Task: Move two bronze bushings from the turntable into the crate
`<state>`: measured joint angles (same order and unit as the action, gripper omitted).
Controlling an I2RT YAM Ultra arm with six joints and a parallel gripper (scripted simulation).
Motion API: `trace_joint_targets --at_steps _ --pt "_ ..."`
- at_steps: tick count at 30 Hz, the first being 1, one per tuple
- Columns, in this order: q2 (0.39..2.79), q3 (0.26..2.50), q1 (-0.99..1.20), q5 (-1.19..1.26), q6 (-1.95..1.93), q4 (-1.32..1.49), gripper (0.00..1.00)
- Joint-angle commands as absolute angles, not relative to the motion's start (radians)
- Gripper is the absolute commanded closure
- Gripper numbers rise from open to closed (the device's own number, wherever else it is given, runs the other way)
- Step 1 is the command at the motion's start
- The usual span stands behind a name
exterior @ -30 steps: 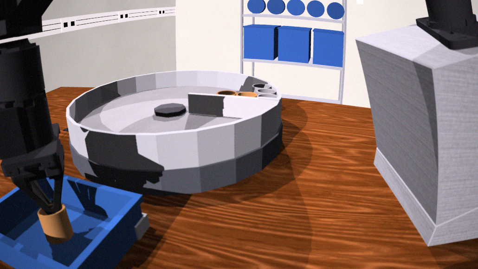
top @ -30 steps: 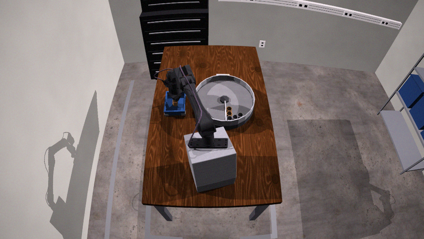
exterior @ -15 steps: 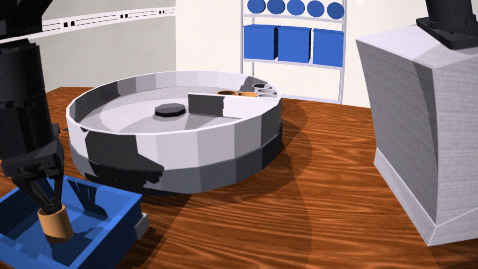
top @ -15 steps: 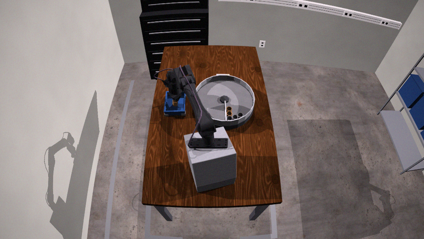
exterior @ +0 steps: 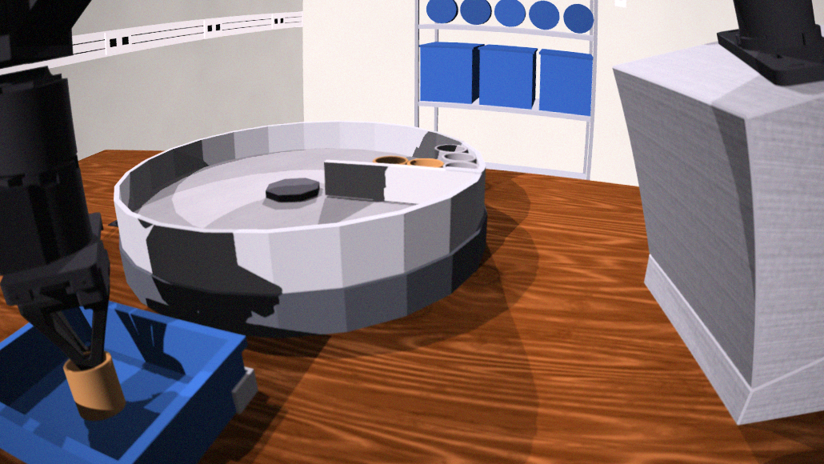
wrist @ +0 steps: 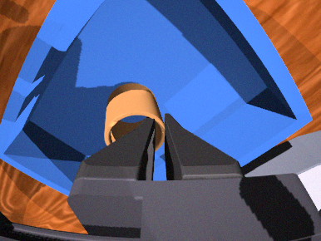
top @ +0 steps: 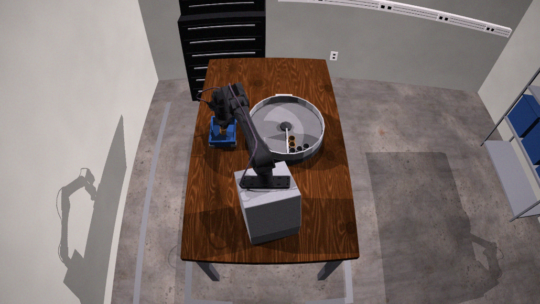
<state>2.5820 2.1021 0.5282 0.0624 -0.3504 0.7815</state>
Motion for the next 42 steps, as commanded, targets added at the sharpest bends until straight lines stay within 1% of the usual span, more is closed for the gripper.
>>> trace_joint_targets --at_steps 1,34,42 --pt "2.568 2.135 0.523 0.051 -0.362 0.775 1.00" --pt "2.566 2.134 0.523 0.051 -0.362 0.773 1.00" --pt "2.549 2.094 0.521 0.051 -0.362 0.766 1.00"
